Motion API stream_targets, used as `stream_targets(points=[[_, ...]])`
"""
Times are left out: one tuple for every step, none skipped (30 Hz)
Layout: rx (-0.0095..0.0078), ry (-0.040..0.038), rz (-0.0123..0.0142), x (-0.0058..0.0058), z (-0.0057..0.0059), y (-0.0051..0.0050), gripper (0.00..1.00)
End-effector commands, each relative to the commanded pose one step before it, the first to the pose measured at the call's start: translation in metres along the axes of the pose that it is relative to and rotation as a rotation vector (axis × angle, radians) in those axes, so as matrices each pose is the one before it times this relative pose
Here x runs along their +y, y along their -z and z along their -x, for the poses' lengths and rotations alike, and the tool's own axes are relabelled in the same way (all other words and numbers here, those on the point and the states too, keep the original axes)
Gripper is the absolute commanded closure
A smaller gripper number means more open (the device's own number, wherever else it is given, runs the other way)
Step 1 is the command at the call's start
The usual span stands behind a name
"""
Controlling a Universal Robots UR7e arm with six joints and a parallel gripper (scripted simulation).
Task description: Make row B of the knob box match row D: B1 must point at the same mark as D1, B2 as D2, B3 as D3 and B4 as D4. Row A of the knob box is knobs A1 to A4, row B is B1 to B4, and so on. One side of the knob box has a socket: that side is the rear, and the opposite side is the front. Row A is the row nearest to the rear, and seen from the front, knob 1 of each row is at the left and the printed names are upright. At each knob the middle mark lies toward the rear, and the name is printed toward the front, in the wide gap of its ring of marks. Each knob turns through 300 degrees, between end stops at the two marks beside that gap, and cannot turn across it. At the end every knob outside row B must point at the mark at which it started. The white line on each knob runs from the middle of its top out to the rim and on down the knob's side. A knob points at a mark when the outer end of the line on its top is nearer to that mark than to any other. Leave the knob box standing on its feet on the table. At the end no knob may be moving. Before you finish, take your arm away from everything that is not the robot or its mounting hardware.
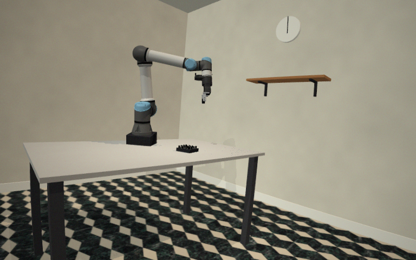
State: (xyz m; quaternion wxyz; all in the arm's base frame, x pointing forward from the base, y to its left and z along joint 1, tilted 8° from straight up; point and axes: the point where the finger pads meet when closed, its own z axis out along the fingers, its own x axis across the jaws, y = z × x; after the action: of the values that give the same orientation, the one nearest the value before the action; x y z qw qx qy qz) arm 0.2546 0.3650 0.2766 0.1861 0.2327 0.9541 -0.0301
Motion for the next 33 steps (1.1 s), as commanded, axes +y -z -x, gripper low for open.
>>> stream_targets(points=[[-0.00036, -0.00047, 0.00141, 0.00024, 0.00023, 0.00048, 0.0], [0.0, 0.0, 0.0, 0.0, 0.0, 0.0, 0.0], [0.0, 0.0, 0.0, 0.0, 0.0, 0.0, 0.0], [0.0, 0.0, 0.0, 0.0, 0.0, 0.0, 0.0], [0.0, 0.0, 0.0, 0.0, 0.0, 0.0, 0.0], [0.0, 0.0, 0.0, 0.0, 0.0, 0.0, 0.0], [0.0, 0.0, 0.0, 0.0, 0.0, 0.0, 0.0], [0.0, 0.0, 0.0, 0.0, 0.0, 0.0, 0.0], [0.0, 0.0, 0.0, 0.0, 0.0, 0.0, 0.0], [0.0, 0.0, 0.0, 0.0, 0.0, 0.0, 0.0], [0.0, 0.0, 0.0, 0.0, 0.0, 0.0, 0.0], [0.0, 0.0, 0.0, 0.0, 0.0, 0.0, 0.0], [0.0, 0.0, 0.0, 0.0, 0.0, 0.0, 0.0], [0.0, 0.0, 0.0, 0.0, 0.0, 0.0, 0.0], [0.0, 0.0, 0.0, 0.0, 0.0, 0.0, 0.0], [0.0, 0.0, 0.0, 0.0, 0.0, 0.0, 0.0], [0.0, 0.0, 0.0, 0.0, 0.0, 0.0, 0.0], [-0.00039, -0.00046, 0.00134, 0.00025, 0.00023, 0.00044, 0.0], [0.00001, 0.00008, -0.00001, 0.0, 0.00001, -0.00001, 0.0], [0.00002, 0.00021, -0.00002, -0.00001, 0.00001, -0.00003, 0.0], [0.00004, 0.00039, -0.00003, -0.00001, 0.00003, -0.00006, 0.0], [0.00006, 0.00064, -0.00006, -0.00002, 0.00005, -0.00009, 0.0], [0.00009, 0.00094, -0.00008, -0.00003, 0.00007, -0.00014, 0.0], [0.00012, 0.00129, -0.00011, -0.00005, 0.00009, -0.00019, 0.0], [0.00016, 0.00168, -0.00015, -0.00006, 0.00012, -0.00025, 0.0], [0.00021, 0.00213, -0.00019, -0.00008, 0.00016, -0.00031, 0.0], [0.00025, 0.00261, -0.00023, -0.0001, 0.00019, -0.00038, 0.0], [0.00031, 0.00314, -0.00027, -0.00012, 0.00023, -0.00046, 0.0], [0.00036, 0.0037, -0.00032, -0.00014, 0.00027, -0.00054, 0.0], [0.00042, 0.0043, -0.00037, -0.00016, 0.00031, -0.00063, 0.0], [0.00049, 0.00493, -0.00042, -0.00019, 0.00036, -0.00072, 0.0], [0.00056, 0.00559, -0.00047, -0.00021, 0.0004, -0.00082, 0.0], [0.0, 0.0, 0.0, 0.0, 0.0, 0.0, 0.0]])
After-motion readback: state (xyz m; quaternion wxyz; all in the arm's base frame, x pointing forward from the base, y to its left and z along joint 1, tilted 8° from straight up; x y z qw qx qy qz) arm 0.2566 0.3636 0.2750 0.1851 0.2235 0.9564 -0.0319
